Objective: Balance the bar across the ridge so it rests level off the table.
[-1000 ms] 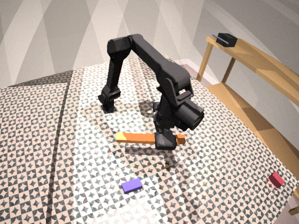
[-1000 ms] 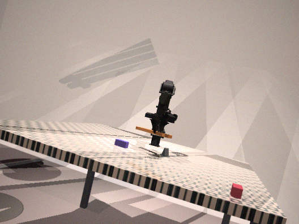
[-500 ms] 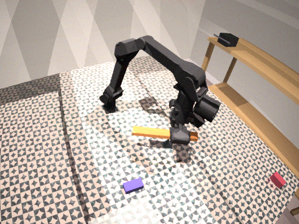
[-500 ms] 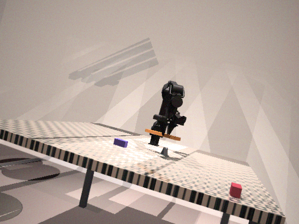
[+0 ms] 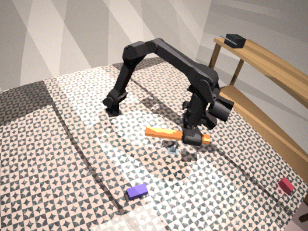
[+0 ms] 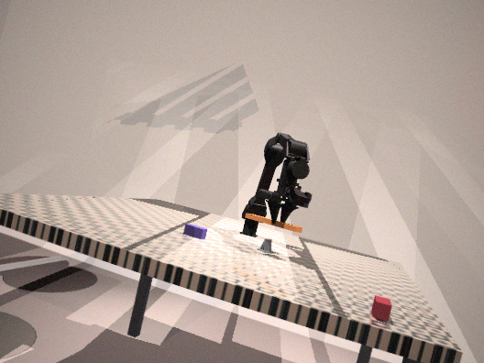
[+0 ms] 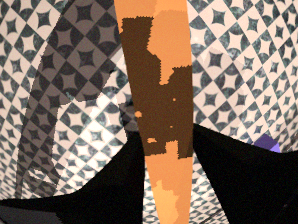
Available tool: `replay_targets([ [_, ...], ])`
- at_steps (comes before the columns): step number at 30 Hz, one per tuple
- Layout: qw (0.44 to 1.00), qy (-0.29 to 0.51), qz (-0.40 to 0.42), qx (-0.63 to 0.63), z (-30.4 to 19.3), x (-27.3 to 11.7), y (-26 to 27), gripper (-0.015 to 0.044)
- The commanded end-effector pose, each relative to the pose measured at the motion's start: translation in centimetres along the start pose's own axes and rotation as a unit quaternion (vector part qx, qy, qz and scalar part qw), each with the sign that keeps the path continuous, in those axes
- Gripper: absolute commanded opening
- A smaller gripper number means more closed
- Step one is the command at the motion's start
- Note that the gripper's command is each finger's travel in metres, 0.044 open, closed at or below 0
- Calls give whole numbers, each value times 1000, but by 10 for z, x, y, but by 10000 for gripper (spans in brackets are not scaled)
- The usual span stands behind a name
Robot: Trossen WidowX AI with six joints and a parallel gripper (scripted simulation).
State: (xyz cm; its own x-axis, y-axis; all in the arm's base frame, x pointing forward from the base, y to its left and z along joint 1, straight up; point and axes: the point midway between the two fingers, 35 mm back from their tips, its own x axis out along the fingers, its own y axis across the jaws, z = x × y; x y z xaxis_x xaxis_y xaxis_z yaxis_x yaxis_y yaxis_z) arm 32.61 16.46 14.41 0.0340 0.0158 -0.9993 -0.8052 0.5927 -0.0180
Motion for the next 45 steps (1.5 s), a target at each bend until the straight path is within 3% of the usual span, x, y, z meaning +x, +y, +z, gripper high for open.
replay_targets([
  [1,1000,2,2,2,2,7,2,0],
  [22,1000,2,2,2,0,41,1,0],
  [45,1000,2,2,2,0,41,1,0],
])
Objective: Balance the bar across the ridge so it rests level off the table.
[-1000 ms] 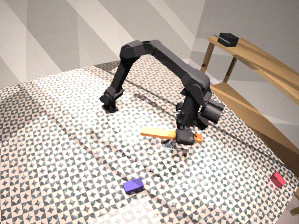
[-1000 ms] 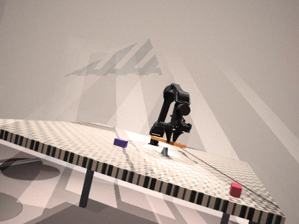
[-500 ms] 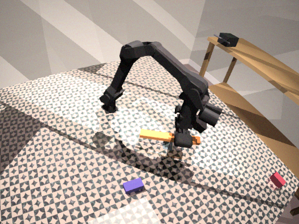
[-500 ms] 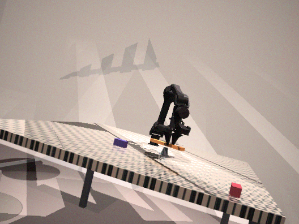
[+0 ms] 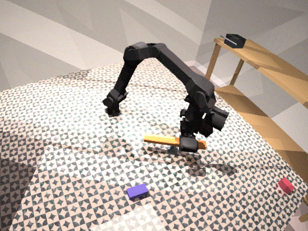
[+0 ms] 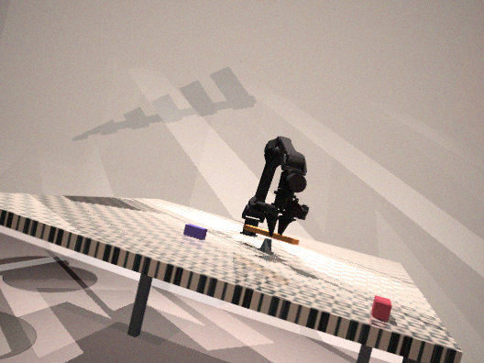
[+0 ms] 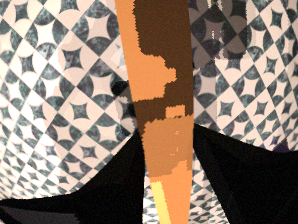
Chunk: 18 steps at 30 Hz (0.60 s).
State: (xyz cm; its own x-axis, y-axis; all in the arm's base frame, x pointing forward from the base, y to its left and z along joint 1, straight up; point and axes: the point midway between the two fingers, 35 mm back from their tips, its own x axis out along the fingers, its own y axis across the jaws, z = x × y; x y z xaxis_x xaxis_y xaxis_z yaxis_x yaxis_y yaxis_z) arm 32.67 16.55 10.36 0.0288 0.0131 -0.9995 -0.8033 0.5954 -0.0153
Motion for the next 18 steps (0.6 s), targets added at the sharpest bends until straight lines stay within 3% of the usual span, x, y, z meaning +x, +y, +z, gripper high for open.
replay_targets([
  [1,1000,-1,0,0,0,1,0,0],
  [18,1000,-1,0,0,0,2,0,0],
])
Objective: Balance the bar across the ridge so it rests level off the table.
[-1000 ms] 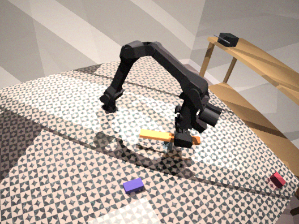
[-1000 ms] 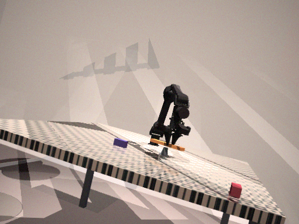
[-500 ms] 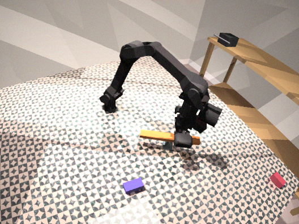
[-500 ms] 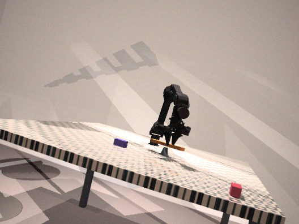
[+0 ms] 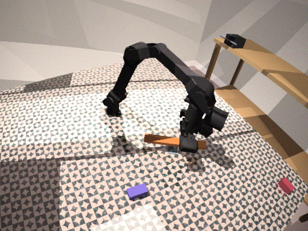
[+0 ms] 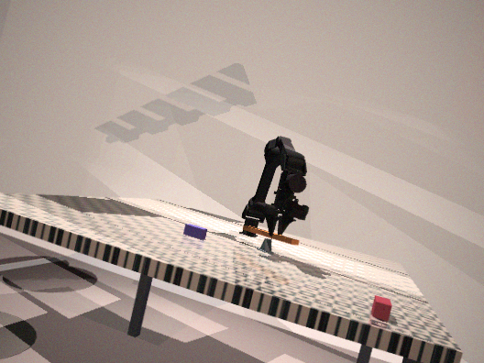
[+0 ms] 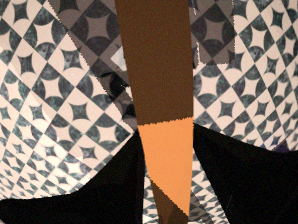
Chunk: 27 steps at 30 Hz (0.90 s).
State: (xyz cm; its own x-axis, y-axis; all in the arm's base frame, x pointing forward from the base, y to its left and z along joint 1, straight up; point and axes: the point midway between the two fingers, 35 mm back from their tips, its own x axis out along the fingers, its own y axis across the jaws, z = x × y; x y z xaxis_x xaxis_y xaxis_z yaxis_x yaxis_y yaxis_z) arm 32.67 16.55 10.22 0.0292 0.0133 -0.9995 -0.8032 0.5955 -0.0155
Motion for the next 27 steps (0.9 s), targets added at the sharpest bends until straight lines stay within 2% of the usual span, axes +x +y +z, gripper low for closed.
replay_targets([
  [1,1000,0,1,0,0,1,0,0],
  [27,1000,0,1,0,0,3,0,0],
])
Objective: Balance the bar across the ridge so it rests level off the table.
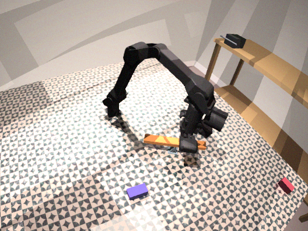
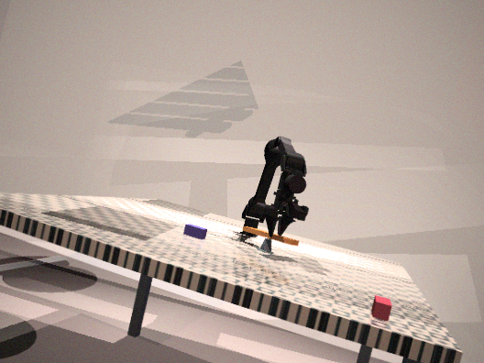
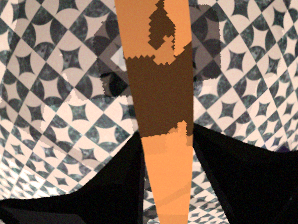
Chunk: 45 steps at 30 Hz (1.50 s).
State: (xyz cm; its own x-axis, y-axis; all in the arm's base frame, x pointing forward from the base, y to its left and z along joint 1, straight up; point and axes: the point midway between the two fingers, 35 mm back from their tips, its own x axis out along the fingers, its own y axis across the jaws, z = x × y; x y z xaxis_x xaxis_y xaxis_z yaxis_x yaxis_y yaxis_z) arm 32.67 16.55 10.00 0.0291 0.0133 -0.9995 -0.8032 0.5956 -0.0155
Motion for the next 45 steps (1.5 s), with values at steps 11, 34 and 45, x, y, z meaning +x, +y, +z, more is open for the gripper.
replay_targets([
  [11,1000,0,1,0,0,2,0,0],
  [34,1000,0,1,0,0,4,0,0],
  [45,1000,0,1,0,0,5,0,0],
])
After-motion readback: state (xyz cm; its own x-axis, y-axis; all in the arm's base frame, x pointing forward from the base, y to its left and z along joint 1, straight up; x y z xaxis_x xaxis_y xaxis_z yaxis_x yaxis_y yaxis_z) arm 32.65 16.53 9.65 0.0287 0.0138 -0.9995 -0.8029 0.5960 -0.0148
